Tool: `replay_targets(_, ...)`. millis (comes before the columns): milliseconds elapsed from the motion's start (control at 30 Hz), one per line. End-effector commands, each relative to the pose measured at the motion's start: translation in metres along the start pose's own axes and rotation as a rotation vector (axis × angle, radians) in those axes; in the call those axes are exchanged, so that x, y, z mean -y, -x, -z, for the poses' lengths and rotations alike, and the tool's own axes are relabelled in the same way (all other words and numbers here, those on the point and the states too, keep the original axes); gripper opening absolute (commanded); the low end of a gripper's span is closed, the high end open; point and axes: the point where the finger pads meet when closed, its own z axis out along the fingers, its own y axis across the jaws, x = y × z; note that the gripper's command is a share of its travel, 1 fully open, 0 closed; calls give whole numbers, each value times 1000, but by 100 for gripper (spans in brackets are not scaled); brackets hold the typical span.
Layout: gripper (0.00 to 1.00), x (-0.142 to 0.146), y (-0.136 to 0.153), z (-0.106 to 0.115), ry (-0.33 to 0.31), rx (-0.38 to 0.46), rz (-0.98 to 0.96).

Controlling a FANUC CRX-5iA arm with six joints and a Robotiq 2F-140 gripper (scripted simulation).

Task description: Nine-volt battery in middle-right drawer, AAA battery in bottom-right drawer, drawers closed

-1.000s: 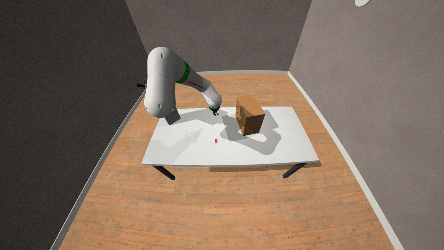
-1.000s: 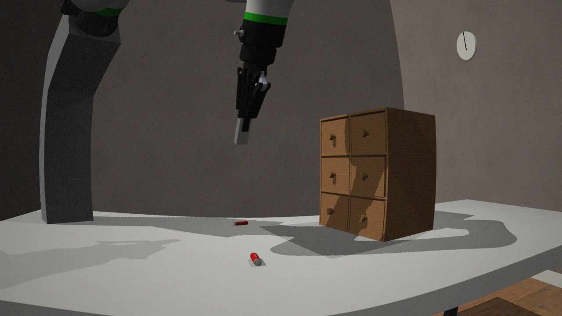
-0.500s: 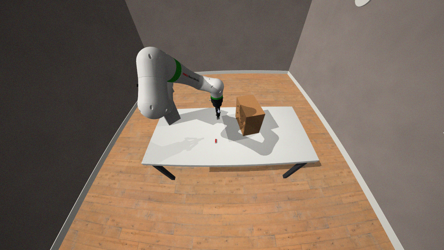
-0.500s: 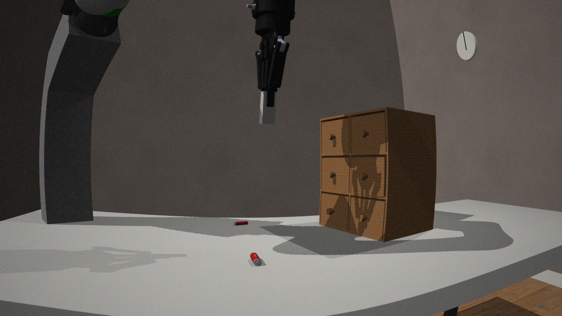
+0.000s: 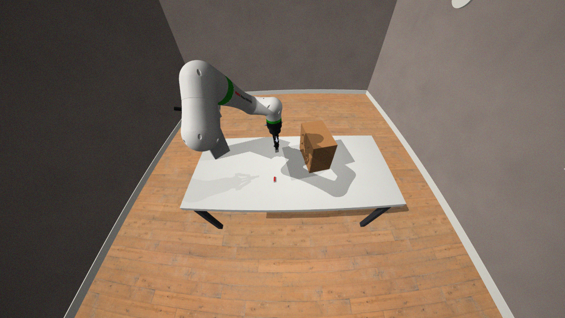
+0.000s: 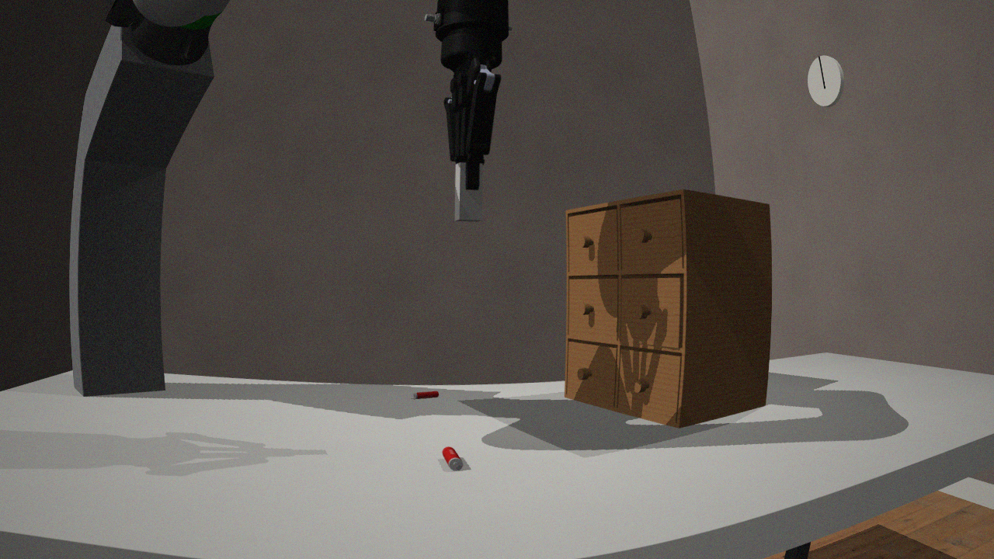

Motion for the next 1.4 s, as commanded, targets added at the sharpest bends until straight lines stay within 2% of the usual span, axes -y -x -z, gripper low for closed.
replay_targets(0,0,0,0,0,0,0,0)
replay_targets(100,0,0,-1,-2,0,0,0)
replay_targets(267,0,-1,-11,-24,4,5,-1)
replay_targets(467,0,-1,-12,-26,1,6,0)
replay_targets(567,0,9,-10,-31,-28,11,16)
replay_targets(667,0,36,-5,-43,-112,22,56)
replay_targets(767,0,84,0,-58,-260,22,116)
replay_targets(800,0,84,0,-58,-260,22,116)
replay_targets(833,0,103,2,-63,-321,15,138)
replay_targets(933,0,103,2,-63,-321,15,138)
replay_targets(1000,0,144,1,-71,-457,-19,177)
replay_targets(1033,0,144,1,-71,-457,-19,177)
replay_targets(1067,0,165,-1,-73,-528,-48,192)
replay_targets(1100,0,165,-1,-73,-528,-48,192)
replay_targets(1133,0,186,-6,-74,-598,-86,203)
replay_targets(1167,0,186,-6,-74,-598,-86,203)
replay_targets(1200,0,204,-13,-74,-664,-134,210)
replay_targets(1233,0,204,-13,-74,-664,-134,210)
replay_targets(1267,0,220,-21,-74,-724,-193,211)
replay_targets(1300,0,220,-21,-74,-724,-193,211)
replay_targets(1333,0,232,-32,-73,-775,-260,207)
replay_targets(1367,0,232,-32,-73,-775,-260,207)
